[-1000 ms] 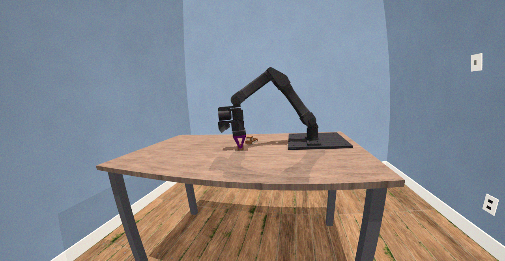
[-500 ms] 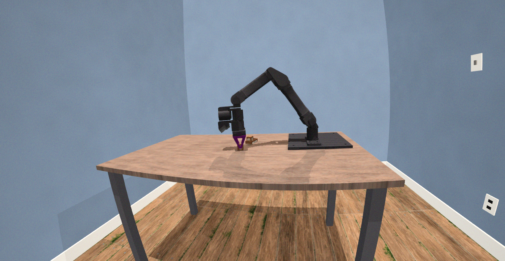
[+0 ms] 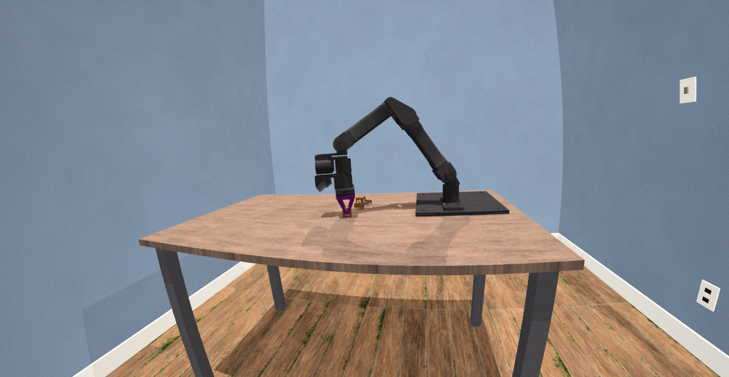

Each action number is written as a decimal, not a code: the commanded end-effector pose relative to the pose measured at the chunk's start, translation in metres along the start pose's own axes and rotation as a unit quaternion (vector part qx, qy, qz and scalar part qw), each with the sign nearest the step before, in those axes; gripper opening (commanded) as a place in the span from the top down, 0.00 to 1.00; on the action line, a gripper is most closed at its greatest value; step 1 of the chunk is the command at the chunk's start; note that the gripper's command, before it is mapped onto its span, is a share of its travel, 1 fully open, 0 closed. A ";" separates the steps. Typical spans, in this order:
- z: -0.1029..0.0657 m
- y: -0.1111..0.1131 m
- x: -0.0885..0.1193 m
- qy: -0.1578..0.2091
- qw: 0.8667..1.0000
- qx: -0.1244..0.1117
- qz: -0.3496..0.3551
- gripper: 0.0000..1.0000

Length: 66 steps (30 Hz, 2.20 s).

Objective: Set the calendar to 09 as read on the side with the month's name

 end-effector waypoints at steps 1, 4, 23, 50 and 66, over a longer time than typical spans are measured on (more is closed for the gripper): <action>-0.004 -0.001 -0.003 -0.009 1.000 0.002 0.000 0.73; -0.004 -0.001 -0.003 -0.009 1.000 0.002 0.000 0.73; -0.004 -0.001 -0.003 -0.009 1.000 0.002 0.000 0.61; -0.034 -0.001 -0.003 -0.009 1.000 0.002 0.000 0.53; -0.092 -0.001 -0.002 -0.009 1.000 0.002 0.000 0.53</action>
Point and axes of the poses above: the point where the finger pads meet when closed, its own z axis out along the fingers, its own y axis across the jaws, x = y × z, the point moved 1 cm from there along -z, back along the fingers, and after that the axes turned 11 degrees about -z, right-handed, at the moved point
